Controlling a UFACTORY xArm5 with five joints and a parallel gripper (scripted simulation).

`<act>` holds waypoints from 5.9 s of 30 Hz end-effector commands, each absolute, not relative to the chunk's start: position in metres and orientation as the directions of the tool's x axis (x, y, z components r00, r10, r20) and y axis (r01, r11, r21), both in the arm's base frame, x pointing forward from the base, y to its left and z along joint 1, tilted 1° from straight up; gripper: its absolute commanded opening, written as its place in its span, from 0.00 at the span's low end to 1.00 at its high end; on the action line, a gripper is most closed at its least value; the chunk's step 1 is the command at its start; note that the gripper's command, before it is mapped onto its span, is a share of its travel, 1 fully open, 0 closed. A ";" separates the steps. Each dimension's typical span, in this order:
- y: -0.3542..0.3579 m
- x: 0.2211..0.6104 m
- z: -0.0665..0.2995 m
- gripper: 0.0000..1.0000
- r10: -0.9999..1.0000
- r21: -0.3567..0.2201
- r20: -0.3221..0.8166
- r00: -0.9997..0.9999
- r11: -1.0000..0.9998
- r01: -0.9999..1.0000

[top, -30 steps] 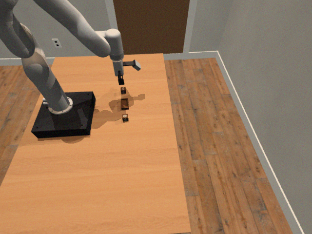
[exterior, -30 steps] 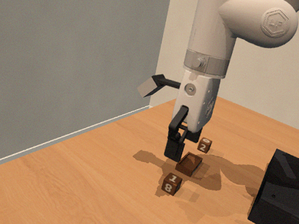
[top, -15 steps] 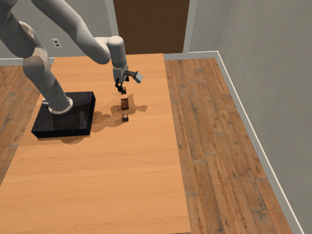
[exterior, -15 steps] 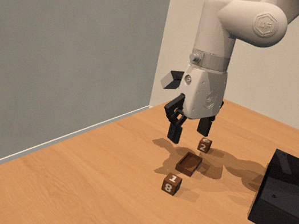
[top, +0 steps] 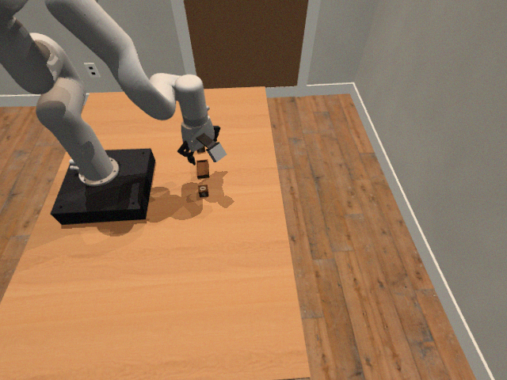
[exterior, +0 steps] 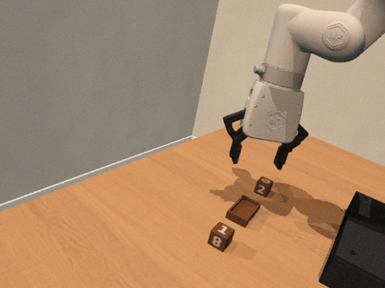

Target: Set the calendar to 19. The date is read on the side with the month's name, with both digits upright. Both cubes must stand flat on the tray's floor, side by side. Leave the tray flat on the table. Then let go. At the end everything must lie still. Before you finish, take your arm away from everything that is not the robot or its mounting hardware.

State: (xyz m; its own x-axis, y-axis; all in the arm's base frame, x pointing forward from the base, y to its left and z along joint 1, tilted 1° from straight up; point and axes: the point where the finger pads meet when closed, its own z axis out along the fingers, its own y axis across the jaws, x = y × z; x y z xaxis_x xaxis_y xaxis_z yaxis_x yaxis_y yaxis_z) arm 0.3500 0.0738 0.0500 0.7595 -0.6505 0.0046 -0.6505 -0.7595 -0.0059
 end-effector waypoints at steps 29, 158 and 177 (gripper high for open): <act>-0.015 0.354 0.048 0.49 -0.972 -0.013 0.004 0.235 -0.235 -0.972; -0.014 0.357 -0.004 0.49 -0.972 -0.013 0.004 0.235 -0.235 -0.972; -0.014 0.357 -0.004 0.49 -0.972 -0.013 0.004 0.235 -0.235 -0.972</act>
State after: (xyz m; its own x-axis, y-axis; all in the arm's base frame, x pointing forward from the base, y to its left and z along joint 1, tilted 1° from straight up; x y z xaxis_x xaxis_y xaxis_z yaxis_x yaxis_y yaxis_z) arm 0.3554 -0.0138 -0.0047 0.2348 -0.9720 0.0028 -0.9720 -0.2348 -0.0098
